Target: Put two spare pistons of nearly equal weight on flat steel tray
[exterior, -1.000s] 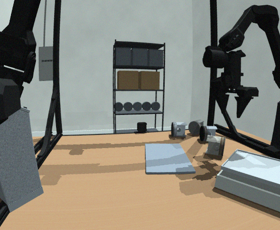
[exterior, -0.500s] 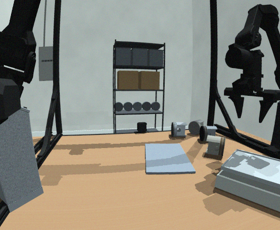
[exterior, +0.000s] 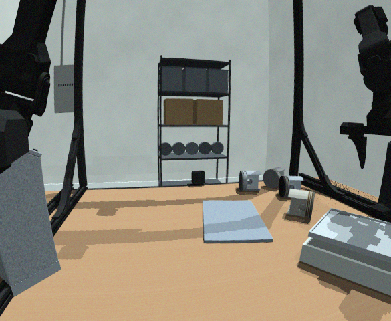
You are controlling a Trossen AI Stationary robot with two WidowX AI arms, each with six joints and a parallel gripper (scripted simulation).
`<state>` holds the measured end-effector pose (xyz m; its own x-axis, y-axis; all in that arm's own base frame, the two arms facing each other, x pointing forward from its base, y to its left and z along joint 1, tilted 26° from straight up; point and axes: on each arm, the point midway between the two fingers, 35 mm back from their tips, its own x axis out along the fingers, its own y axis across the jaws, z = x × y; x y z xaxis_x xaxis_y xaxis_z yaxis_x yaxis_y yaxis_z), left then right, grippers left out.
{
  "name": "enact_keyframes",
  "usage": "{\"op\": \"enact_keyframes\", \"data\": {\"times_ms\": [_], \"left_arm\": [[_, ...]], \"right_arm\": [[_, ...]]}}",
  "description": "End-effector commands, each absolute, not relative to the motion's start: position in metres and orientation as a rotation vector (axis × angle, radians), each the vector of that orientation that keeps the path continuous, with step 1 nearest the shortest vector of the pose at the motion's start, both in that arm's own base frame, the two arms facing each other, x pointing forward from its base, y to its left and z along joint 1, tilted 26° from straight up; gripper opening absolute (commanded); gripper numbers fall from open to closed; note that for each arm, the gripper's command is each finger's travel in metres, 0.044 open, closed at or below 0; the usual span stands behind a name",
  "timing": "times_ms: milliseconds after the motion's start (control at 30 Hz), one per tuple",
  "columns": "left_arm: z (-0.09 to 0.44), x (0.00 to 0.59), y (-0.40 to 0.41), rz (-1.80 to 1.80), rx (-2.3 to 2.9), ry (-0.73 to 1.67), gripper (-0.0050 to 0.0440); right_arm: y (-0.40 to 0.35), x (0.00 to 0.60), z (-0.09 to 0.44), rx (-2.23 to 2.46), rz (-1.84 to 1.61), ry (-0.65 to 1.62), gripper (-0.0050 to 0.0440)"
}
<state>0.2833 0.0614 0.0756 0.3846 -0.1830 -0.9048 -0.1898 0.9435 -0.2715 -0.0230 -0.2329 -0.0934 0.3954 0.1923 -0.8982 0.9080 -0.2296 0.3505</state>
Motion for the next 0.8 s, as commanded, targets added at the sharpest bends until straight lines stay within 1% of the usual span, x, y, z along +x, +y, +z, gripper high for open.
{"op": "enact_keyframes", "data": {"times_ms": [0, 67, 767], "left_arm": [[0.072, 0.277, 0.069, 0.003, -0.367, 1.177, 0.0378], [0.07, 0.273, 0.074, 0.002, -0.367, 1.176, 0.0378], [0.087, 0.264, -0.019, -0.291, 0.08, 1.132, 0.0378]], "right_arm": [[-0.233, -0.023, -0.093, 1.682, -0.92, 0.978, 0.044], [-0.233, -0.023, -0.093, 1.682, -0.92, 0.978, 0.044], [-0.233, -0.023, -0.093, 1.682, -0.92, 0.978, 0.044]]}}
